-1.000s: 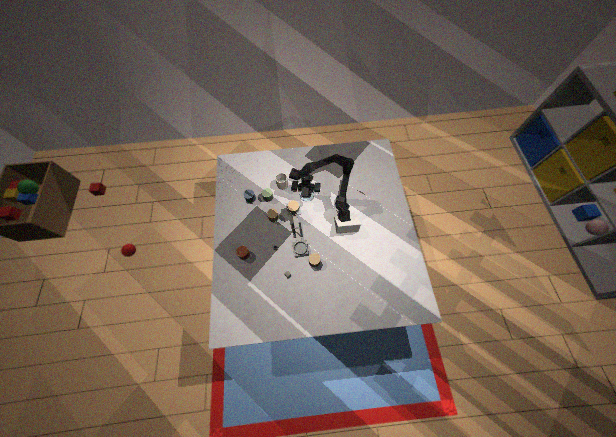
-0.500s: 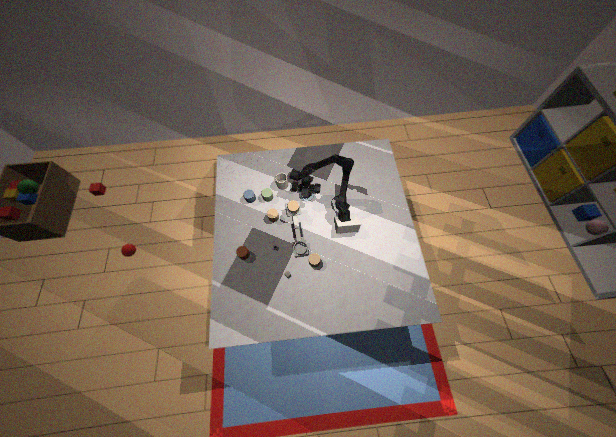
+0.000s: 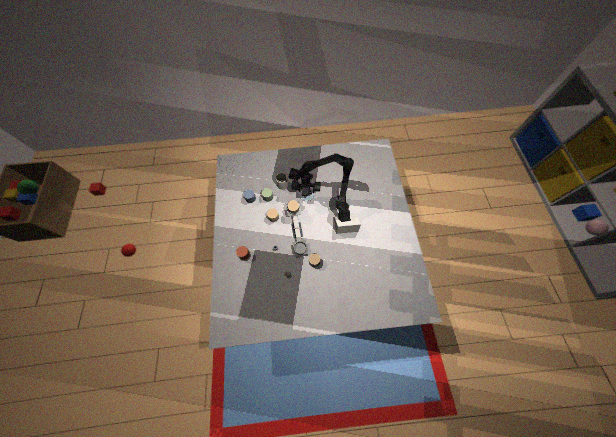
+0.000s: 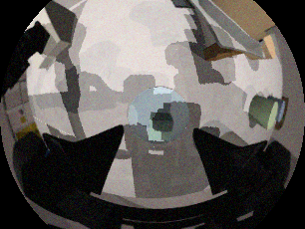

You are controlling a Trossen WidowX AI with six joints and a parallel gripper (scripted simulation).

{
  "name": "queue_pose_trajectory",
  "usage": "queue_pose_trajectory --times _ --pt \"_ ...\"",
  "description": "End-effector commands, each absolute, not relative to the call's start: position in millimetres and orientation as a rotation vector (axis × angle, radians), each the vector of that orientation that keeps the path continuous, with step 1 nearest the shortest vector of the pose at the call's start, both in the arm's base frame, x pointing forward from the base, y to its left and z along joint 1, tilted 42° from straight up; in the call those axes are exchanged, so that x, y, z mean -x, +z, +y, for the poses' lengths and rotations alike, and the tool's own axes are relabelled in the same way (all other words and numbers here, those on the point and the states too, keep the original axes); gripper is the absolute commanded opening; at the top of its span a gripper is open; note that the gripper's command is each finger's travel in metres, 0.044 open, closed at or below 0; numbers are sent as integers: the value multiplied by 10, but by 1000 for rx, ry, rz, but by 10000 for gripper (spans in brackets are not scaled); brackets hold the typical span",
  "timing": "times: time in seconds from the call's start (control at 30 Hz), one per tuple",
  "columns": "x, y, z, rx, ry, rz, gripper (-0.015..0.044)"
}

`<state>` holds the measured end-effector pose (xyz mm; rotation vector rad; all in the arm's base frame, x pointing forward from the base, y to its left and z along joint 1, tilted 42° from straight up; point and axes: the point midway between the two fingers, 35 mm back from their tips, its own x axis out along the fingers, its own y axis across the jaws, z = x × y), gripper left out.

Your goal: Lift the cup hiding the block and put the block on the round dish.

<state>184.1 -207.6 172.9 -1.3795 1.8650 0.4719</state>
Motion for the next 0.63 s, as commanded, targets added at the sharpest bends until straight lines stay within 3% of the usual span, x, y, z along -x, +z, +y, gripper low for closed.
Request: queue_pose_trajectory --times 0.0,0.6 --pt "-1868 1946 -1926 1388 455 1861 440" --pt "-1893 2217 -1680 1391 459 1858 440"
